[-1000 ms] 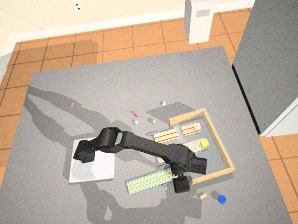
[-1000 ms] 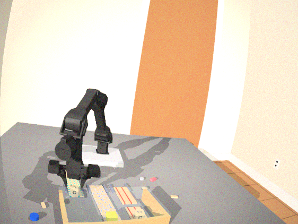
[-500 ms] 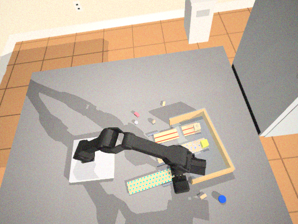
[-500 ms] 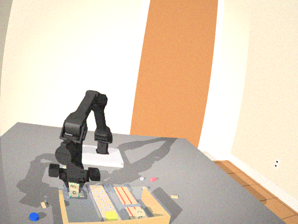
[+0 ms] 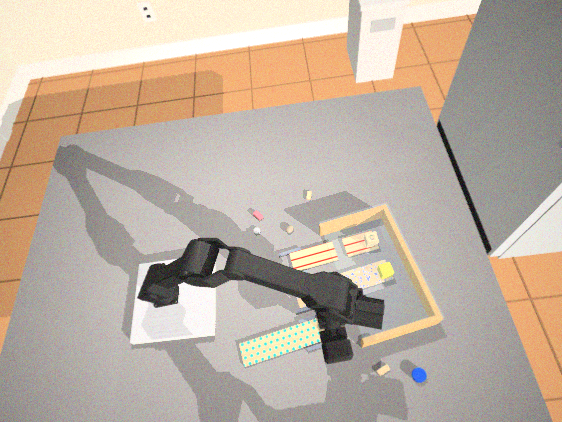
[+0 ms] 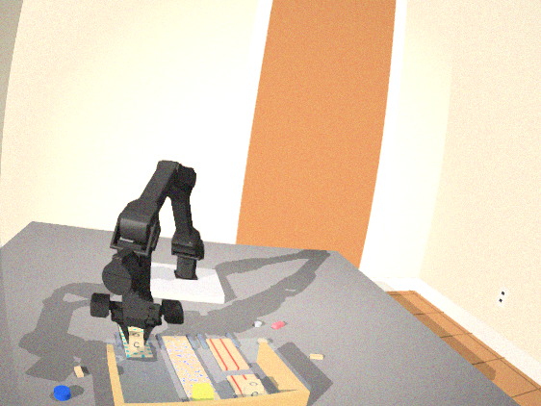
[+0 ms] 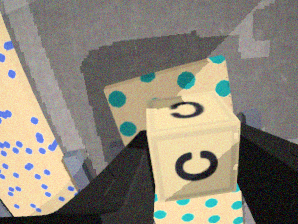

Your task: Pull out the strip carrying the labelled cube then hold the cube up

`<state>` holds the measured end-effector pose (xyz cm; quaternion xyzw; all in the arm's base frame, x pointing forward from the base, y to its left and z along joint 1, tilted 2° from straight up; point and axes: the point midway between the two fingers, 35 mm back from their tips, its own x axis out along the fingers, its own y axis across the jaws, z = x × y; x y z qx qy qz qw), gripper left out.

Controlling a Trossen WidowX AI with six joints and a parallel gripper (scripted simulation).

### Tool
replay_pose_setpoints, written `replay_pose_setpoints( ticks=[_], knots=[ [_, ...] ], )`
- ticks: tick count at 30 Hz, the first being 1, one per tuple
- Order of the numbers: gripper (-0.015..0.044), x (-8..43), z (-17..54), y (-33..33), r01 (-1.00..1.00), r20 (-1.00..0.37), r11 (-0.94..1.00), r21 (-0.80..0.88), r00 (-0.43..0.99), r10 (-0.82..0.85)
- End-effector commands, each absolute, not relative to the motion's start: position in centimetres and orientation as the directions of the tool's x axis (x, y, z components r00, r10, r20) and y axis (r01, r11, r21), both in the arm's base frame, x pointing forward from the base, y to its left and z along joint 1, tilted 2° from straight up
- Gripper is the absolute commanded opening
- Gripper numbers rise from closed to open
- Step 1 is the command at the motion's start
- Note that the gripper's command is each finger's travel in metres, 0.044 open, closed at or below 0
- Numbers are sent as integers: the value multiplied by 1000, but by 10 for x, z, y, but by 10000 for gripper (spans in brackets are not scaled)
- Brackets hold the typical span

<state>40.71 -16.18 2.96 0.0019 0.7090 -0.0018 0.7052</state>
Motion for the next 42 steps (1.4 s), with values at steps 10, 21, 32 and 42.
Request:
replay_pose_setpoints(
  ticks=[10, 21, 32, 42],
  knots=[
    [0, 364, 64, -145, 11, -1000, 1000, 2, 1, 2],
    [0, 343, 66, -137, 3, -1000, 1000, -2, 2, -2],
    [0, 306, 66, -122, 7, -1000, 1000, 2, -2, 2],
    [0, 283, 68, -113, 11, -1000, 1000, 4, -5, 5]
  ],
)
